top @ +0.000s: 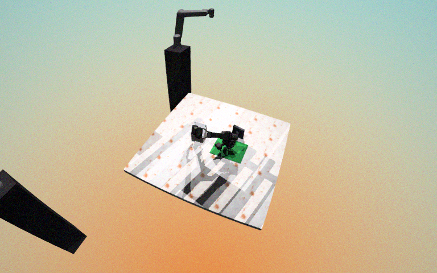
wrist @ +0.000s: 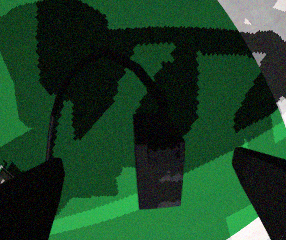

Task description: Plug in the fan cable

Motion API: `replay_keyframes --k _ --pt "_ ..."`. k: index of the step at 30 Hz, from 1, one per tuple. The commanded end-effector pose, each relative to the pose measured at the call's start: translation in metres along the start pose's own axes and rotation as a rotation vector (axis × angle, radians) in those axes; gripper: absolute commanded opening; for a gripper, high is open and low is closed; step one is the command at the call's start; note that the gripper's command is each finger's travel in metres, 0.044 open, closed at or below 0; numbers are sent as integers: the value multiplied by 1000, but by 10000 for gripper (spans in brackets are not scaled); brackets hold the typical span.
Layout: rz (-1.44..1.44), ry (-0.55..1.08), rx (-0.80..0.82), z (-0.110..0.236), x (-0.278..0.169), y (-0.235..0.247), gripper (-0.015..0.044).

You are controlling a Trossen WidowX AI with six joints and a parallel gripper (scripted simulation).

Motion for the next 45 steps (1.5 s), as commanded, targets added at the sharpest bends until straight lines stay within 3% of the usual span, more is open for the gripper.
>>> replay_keyframes --k 1,5,22,26,31,37,45 --pt "9 2 -7 -7 -2 -1 440" --pt "9 2 -7 -7 -2 -1 440" --pt "2 2 -3 -5 -1 0 0" --pt "2 2 -2 -2 -1 0 0" --pt "9 3 -5 45 -1 0 0" --pt "31 3 -5 44 -2 4 0" --pt "292 4 -1 45 -4 37 0"
Point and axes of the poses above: the point midway between the two fingers, 35 mm back from their tips, its own z axis back along the fingers, its own y axis across the jaws, x = y × z, the point moved 2 cm from there along z, back along the fingers, and after that the axes turned 8 degrees about z, right-handed, at the moved point
